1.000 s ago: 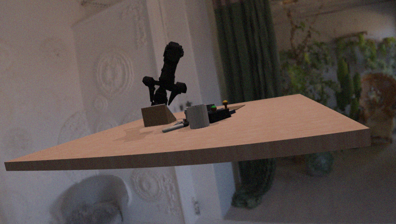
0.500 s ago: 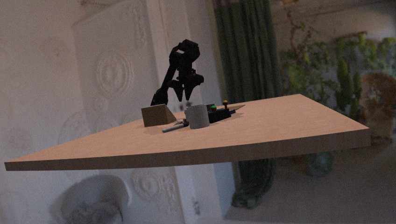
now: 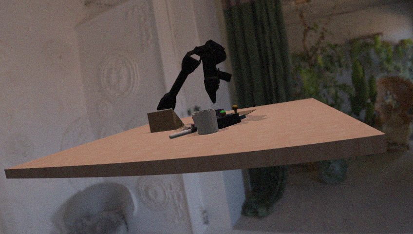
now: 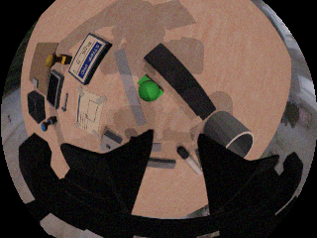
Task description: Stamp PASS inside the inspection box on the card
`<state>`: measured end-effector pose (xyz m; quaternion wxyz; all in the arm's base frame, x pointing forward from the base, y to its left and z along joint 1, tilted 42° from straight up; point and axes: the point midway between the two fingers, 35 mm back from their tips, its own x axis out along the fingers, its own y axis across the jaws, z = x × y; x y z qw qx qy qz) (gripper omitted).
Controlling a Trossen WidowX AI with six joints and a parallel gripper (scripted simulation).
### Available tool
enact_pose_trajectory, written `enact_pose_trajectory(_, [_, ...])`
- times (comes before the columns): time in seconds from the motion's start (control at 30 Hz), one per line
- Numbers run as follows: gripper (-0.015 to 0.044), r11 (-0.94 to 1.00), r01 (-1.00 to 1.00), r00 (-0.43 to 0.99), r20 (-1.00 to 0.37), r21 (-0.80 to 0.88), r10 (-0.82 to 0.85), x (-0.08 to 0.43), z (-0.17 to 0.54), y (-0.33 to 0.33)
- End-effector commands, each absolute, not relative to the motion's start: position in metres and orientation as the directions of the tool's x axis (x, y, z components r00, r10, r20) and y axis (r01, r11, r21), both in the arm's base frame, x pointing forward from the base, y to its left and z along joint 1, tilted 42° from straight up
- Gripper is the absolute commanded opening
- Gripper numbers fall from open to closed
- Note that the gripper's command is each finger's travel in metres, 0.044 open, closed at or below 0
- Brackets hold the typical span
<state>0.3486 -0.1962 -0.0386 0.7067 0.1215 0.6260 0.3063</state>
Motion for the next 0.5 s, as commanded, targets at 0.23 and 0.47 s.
enact_pose_trajectory(0.23, [0.0217, 0.751, 0.01, 0.049, -0.75, 0.66, 0.659, 0.3701, -0.0214, -0.1651])
enact_pose_trajectory(0.47, [0.0217, 0.751, 0.01, 0.049, -0.75, 0.66, 0.659, 0.3703, -0.0244, -0.1625])
